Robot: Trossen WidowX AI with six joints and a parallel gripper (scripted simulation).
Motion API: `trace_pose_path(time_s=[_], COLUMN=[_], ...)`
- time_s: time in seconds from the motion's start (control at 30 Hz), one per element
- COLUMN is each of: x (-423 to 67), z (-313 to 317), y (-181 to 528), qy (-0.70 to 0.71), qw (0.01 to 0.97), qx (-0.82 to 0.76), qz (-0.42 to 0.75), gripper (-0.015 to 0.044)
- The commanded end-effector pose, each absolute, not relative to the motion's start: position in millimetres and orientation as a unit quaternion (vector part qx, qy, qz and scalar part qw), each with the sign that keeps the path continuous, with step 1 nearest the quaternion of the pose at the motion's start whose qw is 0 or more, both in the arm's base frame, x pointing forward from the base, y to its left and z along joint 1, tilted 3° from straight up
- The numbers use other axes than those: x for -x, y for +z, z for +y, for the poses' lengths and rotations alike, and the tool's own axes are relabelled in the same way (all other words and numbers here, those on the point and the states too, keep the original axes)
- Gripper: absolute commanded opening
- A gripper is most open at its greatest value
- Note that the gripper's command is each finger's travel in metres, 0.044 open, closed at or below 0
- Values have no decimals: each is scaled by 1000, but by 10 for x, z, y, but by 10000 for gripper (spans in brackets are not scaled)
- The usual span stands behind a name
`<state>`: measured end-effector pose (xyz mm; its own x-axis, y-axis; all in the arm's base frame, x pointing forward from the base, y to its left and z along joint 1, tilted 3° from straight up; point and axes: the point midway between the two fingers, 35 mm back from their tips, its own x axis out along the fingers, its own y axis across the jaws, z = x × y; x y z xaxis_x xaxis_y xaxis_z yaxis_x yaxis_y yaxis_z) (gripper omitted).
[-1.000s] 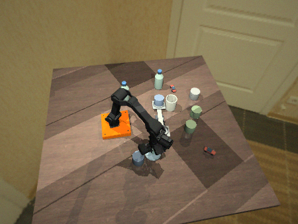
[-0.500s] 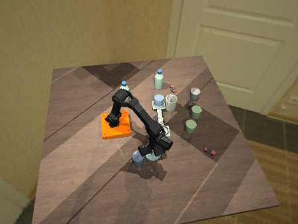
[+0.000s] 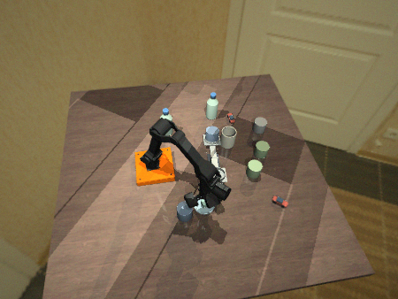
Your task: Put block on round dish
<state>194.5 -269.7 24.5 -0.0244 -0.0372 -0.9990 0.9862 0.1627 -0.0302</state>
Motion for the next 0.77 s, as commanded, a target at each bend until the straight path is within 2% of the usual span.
trace_pose_path(time_s=[0.0,0.23,0.37,0.73], x=[-1979,-1947,-1951,-1950], z=[-2696,-2674,-2643,-2640], y=[571,786,1175,1199], qy=[-470,-473,-472,-472], qw=[548,540,545,545], qx=[-435,-441,-439,-439], qz=[538,538,536,536], gripper=[440,440,440,440])
